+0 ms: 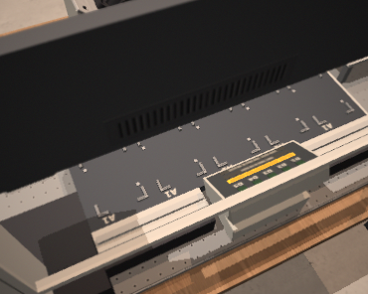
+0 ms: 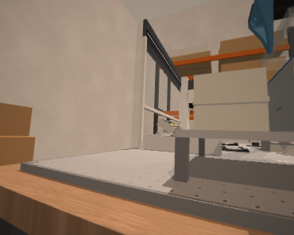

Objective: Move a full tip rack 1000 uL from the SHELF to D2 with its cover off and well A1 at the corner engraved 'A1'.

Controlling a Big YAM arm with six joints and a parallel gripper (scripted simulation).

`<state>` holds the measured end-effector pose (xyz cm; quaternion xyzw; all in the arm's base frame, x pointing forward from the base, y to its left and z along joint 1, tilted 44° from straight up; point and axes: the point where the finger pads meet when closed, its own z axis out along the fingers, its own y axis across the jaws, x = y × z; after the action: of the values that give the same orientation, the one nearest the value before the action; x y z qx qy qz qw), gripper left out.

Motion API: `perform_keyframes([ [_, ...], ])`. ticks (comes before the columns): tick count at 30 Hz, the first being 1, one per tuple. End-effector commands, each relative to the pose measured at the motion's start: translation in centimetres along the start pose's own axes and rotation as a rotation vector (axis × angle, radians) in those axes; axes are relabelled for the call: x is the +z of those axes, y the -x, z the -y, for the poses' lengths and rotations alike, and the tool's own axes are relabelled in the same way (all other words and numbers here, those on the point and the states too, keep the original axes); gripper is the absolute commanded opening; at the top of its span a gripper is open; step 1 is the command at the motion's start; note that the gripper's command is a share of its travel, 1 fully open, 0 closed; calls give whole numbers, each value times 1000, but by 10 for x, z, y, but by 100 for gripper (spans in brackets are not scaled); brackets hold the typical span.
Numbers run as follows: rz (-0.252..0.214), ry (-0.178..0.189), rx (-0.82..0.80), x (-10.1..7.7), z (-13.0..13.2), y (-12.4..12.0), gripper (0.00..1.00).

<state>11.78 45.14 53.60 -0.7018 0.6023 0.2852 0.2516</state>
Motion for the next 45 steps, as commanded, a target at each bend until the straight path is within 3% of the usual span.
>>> perform_keyframes([
  [1,44,-28,-20,-34,0,9,0],
  [4,37,-19,-22,-27,1,13,0],
  [13,55,-33,-25,-55,-1,12,0],
  [16,49,-30,-22,-52,1,12,0],
  [17,37,-18,-16,-42,-3,8,0],
  [25,37,-18,-16,-42,-3,8,0],
  [26,32,-23,-15,-45,-2,-6,0],
  [35,38,-28,-20,-42,-1,-48,0],
  [37,38,-28,-20,-42,-1,-48,0],
  [38,11,-14,-7,-26,6,-55,0],
  [39,37,-28,-21,-42,-1,-58,0],
  [45,34,-28,-21,-40,-1,-88,0],
])
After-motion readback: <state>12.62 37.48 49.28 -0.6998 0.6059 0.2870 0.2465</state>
